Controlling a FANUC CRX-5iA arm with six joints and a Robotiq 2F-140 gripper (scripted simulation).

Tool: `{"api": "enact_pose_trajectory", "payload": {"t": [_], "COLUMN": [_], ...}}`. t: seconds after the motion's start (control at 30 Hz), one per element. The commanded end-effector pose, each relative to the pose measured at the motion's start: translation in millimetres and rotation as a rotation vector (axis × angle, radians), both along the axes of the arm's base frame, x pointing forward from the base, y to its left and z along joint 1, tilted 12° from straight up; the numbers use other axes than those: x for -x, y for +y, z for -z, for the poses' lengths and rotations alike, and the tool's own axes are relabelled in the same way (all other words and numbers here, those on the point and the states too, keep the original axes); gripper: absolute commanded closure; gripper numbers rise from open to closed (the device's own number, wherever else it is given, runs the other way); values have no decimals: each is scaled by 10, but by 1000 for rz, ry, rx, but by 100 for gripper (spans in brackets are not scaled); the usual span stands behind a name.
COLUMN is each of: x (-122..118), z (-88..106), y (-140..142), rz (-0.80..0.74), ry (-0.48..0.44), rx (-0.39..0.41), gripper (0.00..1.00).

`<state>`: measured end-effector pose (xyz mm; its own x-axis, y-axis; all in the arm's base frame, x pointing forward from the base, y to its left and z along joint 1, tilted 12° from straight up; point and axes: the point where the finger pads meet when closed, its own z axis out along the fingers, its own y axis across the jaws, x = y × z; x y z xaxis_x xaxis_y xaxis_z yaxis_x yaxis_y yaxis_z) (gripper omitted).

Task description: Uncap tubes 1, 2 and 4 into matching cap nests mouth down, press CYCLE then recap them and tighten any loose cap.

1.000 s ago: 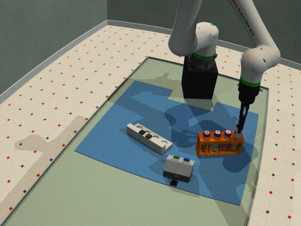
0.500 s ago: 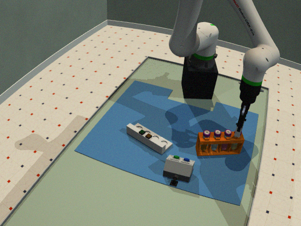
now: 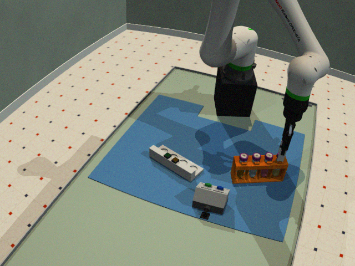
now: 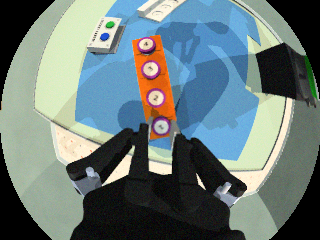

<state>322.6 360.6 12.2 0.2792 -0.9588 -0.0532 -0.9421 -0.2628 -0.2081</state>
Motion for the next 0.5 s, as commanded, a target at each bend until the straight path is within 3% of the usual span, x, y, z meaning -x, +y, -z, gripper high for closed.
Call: {"api": "enact_pose_trajectory", "payload": {"t": [0.0,0.17,0.23,0.47], "x": [-3,-3,-3,-3], "z": [-2,-3,-3,-5], "y": [0,-1,-1,-1], "rz": [-253,-495,-495,-836], "ry": [-15,-43,-43,-82], "rx": [41,86,86,148], "gripper": [100,100,100,100]}}
